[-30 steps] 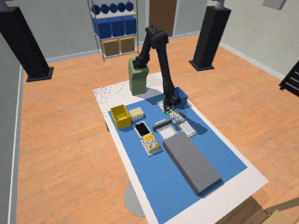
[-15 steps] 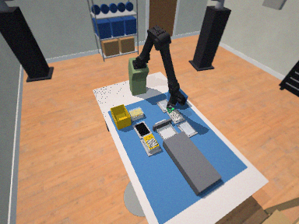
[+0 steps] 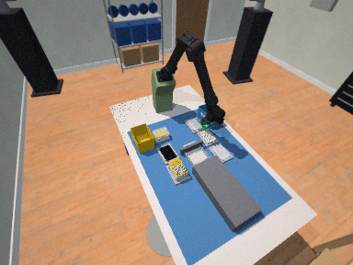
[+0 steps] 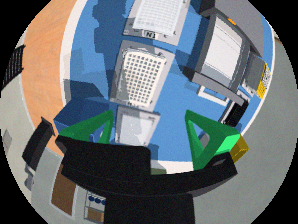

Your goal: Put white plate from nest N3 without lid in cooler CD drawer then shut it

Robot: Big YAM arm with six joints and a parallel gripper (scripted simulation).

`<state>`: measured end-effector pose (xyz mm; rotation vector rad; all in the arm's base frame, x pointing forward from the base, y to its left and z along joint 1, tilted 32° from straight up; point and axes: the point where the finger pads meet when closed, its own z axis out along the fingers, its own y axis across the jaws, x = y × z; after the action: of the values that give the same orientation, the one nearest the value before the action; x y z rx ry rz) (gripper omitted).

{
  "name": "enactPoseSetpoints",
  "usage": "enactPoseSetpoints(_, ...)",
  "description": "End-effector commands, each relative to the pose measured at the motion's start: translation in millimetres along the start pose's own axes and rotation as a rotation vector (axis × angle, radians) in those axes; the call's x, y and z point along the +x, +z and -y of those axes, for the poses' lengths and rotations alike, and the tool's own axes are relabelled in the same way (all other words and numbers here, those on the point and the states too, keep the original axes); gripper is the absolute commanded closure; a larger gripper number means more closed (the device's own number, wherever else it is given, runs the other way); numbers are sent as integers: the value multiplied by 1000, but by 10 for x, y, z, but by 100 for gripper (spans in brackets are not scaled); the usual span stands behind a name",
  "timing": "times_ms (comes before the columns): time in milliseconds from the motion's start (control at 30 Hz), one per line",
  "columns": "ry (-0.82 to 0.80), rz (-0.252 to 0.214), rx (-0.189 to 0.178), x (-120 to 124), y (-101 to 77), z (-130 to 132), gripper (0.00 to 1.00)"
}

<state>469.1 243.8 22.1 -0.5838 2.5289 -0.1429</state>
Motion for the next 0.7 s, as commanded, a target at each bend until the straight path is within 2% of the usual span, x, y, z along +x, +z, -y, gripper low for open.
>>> enactPoseSetpoints(0, 174, 14, -11, -165, -20, -202, 0)
enactPoseSetpoints(133, 305, 14, -12, -199, -22, -332, 0)
enactPoseSetpoints(200, 305, 13, -14, -199, -22, -335, 0)
enactPoseSetpoints(233, 334, 23, -3, -246, -40, -170, 0)
enactPoseSetpoints(567, 311, 28, -12, -211, -64, -243, 0)
enactPoseSetpoints(600, 326, 22, -8, -224, 21, -231, 0)
enactPoseSetpoints(667, 334, 32, -7, -256, 54, -201, 0)
